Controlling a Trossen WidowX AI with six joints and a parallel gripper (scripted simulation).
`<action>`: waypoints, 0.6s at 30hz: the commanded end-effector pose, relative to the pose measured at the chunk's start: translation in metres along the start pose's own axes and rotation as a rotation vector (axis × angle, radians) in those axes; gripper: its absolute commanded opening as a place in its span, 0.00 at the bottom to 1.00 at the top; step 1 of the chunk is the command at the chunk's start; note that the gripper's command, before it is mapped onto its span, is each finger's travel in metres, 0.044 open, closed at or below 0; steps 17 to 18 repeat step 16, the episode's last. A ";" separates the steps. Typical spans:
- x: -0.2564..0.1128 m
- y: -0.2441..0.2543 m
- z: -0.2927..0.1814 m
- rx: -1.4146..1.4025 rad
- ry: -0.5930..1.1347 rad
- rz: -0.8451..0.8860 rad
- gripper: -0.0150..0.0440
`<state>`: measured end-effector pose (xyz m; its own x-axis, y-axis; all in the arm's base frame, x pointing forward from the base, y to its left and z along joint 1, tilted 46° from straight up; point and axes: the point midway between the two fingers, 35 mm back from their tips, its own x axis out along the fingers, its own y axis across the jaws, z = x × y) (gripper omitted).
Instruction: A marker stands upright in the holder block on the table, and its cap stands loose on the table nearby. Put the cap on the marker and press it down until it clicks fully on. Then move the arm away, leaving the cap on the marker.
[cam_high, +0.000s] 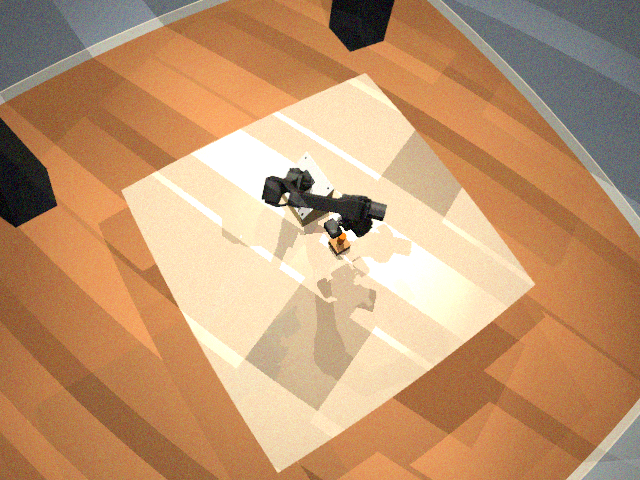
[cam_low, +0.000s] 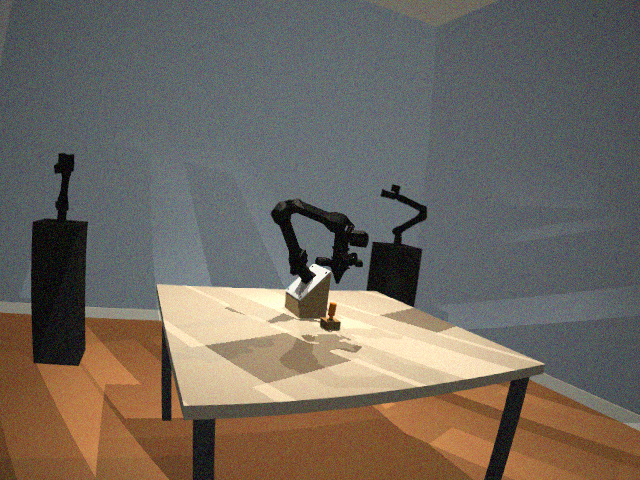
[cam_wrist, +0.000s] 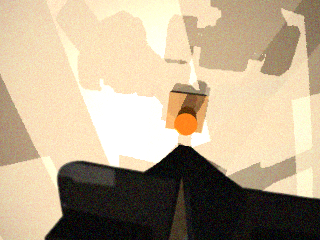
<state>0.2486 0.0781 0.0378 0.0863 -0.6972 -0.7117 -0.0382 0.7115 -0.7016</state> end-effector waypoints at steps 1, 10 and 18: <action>-0.008 -0.002 -0.003 0.003 0.016 -0.005 0.25; -0.008 -0.002 -0.003 0.003 0.016 -0.005 0.65; -0.008 -0.002 -0.003 0.003 0.016 -0.005 0.92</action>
